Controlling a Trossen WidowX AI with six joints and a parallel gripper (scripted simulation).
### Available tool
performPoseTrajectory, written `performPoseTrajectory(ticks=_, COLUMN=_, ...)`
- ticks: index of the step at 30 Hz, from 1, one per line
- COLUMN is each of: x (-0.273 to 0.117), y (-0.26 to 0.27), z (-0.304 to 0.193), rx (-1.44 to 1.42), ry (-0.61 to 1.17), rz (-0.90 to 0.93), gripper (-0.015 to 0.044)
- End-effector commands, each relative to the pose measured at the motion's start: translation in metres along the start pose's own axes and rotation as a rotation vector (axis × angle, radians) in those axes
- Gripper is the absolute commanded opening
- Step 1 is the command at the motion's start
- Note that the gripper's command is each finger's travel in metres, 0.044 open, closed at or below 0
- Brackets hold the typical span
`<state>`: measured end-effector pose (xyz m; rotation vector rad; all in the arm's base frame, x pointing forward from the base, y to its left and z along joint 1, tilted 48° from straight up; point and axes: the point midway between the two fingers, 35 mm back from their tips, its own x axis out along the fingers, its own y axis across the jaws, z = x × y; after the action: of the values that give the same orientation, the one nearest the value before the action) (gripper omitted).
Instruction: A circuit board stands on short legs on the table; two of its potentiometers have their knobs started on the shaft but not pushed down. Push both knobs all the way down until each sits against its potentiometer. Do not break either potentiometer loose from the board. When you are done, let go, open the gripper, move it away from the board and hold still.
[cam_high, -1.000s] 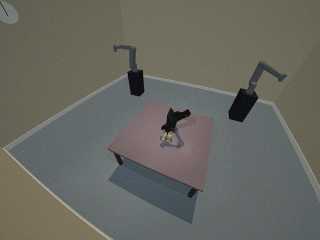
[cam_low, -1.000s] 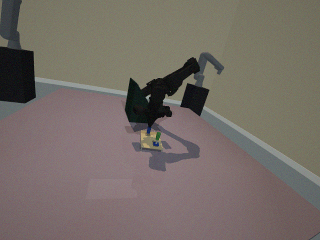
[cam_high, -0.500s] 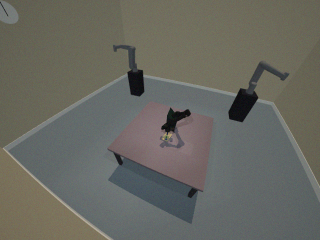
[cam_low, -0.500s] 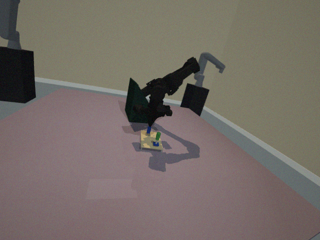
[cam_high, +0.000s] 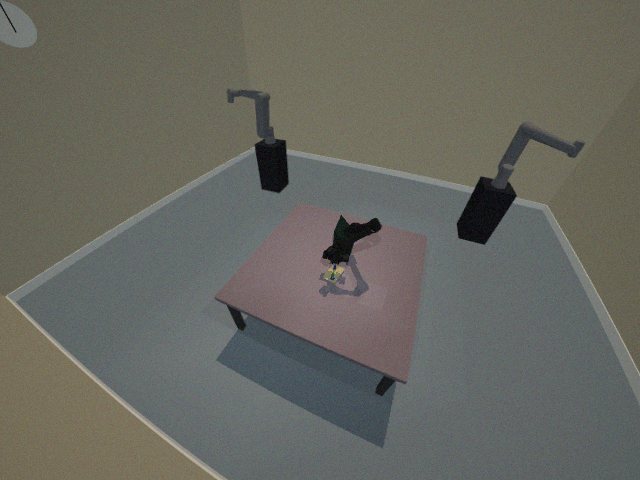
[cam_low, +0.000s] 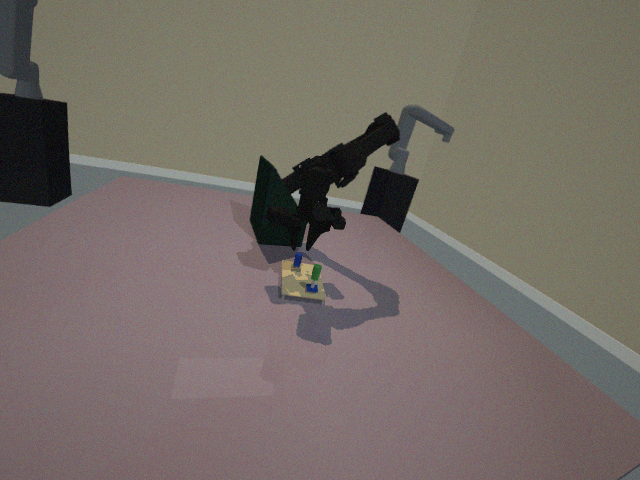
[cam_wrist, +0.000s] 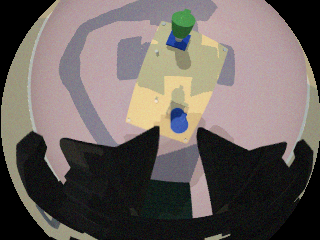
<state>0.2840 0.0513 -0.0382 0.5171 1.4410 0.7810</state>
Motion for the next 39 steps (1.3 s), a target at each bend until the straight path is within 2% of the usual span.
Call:
performPoseTrajectory(ticks=1, x=-0.006, y=-0.001, z=0.013, rx=-0.001, ry=-0.002, rz=-0.002, gripper=0.0131)
performPoseTrajectory(ticks=6, x=-0.030, y=-0.002, z=0.057, rx=-0.005, ry=-0.006, rz=-0.005, gripper=0.0000)
performPoseTrajectory(ticks=11, x=-0.054, y=0.000, z=0.093, rx=-0.008, ry=-0.009, rz=-0.009, gripper=0.0000)
performPoseTrajectory(ticks=14, x=-0.058, y=0.001, z=0.098, rx=-0.009, ry=-0.009, rz=-0.009, gripper=0.0000)
performPoseTrajectory(ticks=18, x=-0.038, y=0.001, z=0.098, rx=-0.009, ry=-0.010, rz=-0.008, gripper=0.0000)
performPoseTrajectory(ticks=39, x=-0.017, y=0.001, z=0.098, rx=-0.009, ry=-0.010, rz=-0.007, gripper=0.0000)
